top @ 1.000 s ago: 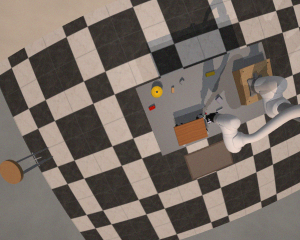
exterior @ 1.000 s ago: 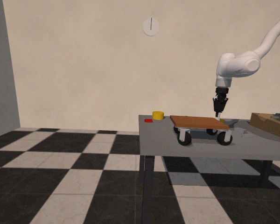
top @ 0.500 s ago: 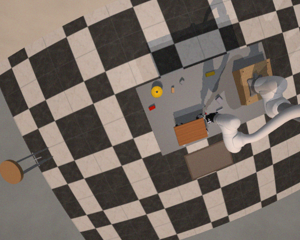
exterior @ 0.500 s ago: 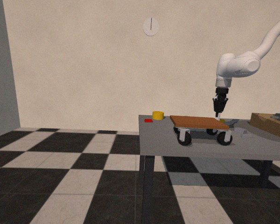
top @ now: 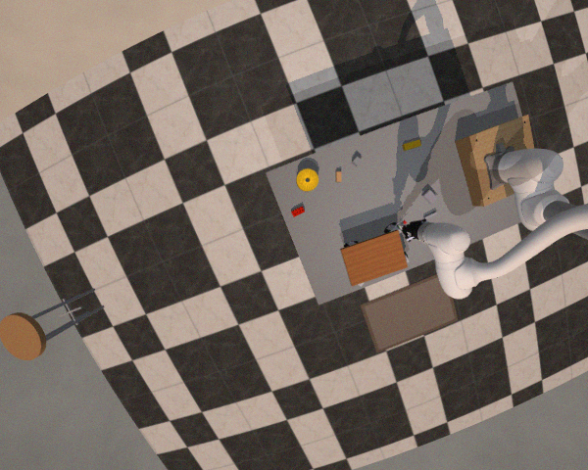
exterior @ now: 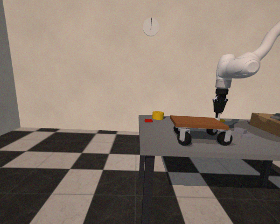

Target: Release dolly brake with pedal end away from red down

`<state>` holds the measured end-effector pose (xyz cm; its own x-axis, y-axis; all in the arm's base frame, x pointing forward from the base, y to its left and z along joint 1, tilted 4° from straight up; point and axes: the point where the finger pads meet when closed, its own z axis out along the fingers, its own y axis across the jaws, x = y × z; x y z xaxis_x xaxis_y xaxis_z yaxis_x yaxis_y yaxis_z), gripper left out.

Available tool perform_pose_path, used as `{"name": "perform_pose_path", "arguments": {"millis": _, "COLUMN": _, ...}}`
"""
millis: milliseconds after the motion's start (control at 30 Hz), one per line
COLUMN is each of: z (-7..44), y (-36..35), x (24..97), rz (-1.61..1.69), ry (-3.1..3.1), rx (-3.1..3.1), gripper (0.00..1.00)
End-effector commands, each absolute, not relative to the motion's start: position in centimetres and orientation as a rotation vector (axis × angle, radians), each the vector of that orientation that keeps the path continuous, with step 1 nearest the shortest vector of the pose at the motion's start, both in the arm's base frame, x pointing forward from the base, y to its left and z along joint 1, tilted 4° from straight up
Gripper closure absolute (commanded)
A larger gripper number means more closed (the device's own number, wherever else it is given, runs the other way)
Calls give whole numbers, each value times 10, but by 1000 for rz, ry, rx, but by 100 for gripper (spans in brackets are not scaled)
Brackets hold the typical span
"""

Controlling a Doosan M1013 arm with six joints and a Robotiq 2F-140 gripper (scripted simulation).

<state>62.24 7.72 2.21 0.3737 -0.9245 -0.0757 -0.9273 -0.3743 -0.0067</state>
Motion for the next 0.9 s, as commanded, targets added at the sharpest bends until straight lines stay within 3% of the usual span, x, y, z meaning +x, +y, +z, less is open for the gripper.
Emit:
{"name": "perform_pose_path", "arguments": {"millis": 0, "z": 21, "y": 77, "x": 622, "rz": 91, "ry": 1729, "rx": -2563, "gripper": 100}}
{"name": "perform_pose_path", "arguments": {"millis": 867, "z": 17, "y": 78, "x": 622, "rz": 91, "ry": 1729, "rx": -2563, "gripper": 100}}
